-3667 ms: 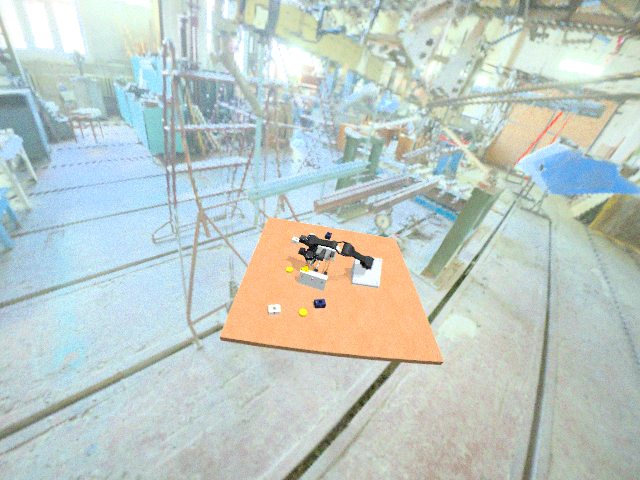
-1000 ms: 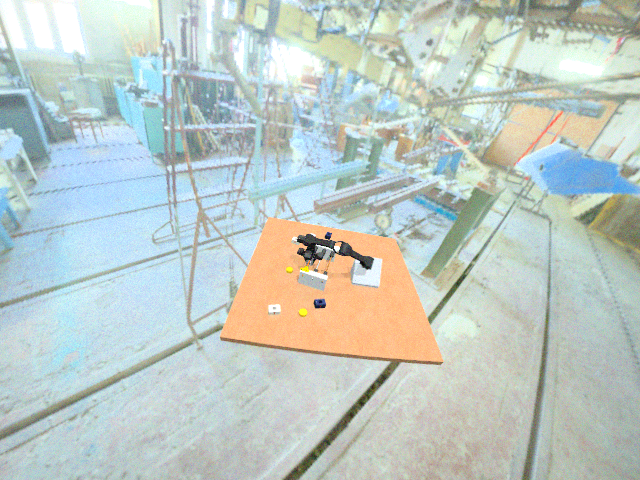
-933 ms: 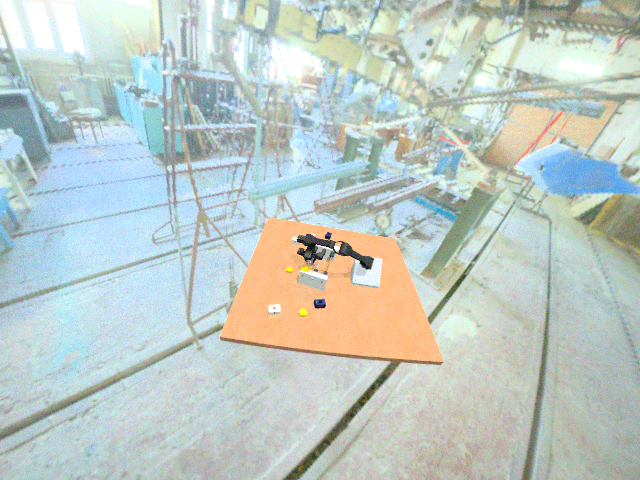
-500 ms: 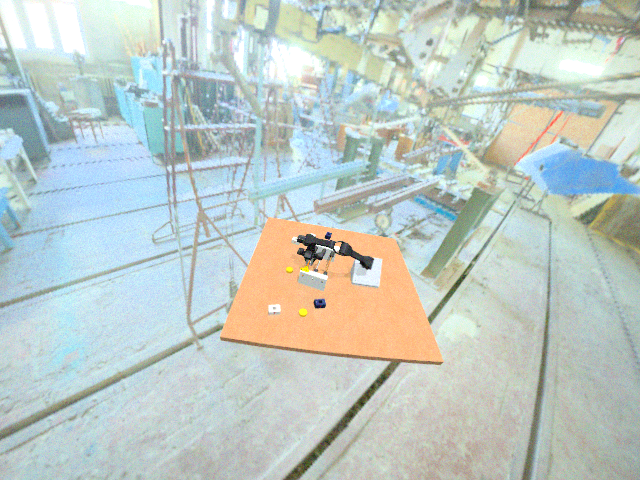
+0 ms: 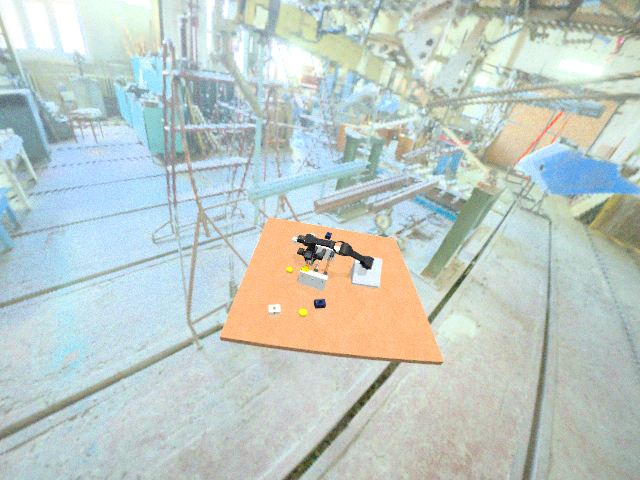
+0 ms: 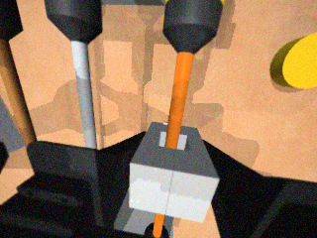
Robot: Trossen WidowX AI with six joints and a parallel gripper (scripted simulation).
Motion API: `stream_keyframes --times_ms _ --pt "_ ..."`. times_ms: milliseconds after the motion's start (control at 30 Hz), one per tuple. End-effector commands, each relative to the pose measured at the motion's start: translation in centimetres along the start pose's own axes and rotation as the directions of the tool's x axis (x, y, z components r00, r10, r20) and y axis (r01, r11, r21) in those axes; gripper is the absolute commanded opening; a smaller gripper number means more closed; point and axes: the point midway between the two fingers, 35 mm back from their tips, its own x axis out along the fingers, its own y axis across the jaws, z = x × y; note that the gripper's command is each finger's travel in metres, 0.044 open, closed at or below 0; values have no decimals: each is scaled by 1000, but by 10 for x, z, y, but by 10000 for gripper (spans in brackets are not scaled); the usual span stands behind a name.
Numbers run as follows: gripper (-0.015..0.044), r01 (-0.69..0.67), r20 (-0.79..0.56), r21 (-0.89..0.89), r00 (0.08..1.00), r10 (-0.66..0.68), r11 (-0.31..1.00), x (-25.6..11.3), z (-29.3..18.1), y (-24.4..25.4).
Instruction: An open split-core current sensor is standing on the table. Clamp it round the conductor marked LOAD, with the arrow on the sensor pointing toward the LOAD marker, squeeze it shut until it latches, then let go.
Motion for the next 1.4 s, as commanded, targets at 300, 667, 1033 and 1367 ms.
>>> stream_keyframes --times_ms 300,667,1033,1367 --pt "0 13 -1 -2 1000 -13 1000 0 -1 -1" --pt "0 13 -1 0 1000 -13 1000 0 -1 2" --pt "0 13 -1 0 1000 -13 1000 2 -1 3" --pt "184 16 -1 -3 1000 -16 1000 0 -1 2"
